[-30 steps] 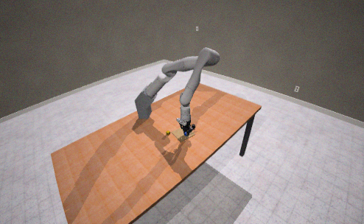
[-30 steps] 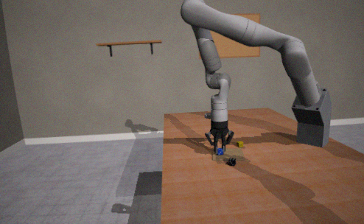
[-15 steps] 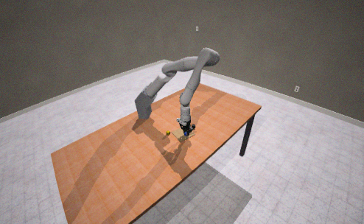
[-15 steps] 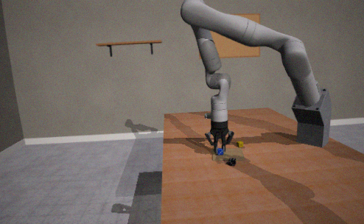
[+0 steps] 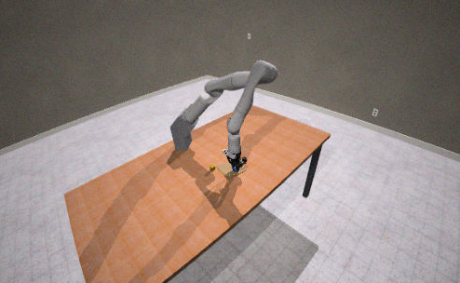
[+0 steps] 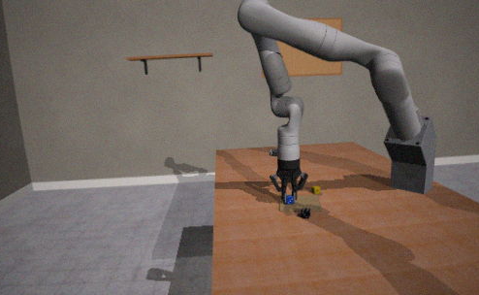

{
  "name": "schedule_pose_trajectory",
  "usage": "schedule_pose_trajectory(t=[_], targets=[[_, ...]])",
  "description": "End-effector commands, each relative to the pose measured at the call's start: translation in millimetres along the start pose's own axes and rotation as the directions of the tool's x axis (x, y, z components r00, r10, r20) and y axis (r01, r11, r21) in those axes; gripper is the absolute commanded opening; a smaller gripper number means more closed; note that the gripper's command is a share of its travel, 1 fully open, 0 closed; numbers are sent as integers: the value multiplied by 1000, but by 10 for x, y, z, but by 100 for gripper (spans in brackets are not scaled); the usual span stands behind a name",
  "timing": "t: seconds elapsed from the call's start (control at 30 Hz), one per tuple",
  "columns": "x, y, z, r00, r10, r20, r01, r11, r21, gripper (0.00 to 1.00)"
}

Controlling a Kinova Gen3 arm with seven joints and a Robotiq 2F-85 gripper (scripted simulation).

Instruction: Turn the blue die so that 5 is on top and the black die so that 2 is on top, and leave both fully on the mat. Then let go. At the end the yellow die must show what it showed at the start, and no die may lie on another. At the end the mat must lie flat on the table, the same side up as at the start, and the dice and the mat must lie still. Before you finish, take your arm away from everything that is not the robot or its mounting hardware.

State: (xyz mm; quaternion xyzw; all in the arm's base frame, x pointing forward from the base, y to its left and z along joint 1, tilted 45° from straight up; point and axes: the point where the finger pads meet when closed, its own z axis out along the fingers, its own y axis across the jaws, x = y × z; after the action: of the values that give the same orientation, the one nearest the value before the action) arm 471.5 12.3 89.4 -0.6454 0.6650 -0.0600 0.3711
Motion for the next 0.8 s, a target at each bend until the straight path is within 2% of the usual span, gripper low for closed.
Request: schedule_pose_trajectory(t=[0.0, 0.3, 0.43, 0.57, 0.7, 0.77], targets=[[0, -28, 5, 1000, -1, 2, 1, 1000, 8, 21], [0, -28, 5, 1000, -1, 2, 1, 1000, 8, 21], [0, -28, 5, 1000, -1, 2, 1, 1000, 8, 29], [0, -28, 5, 1000, -1, 2, 1, 1000, 8, 29], [0, -28, 5, 1000, -1, 2, 1, 1000, 8, 37], [0, -28, 5, 1000, -1, 2, 1, 1000, 8, 37]])
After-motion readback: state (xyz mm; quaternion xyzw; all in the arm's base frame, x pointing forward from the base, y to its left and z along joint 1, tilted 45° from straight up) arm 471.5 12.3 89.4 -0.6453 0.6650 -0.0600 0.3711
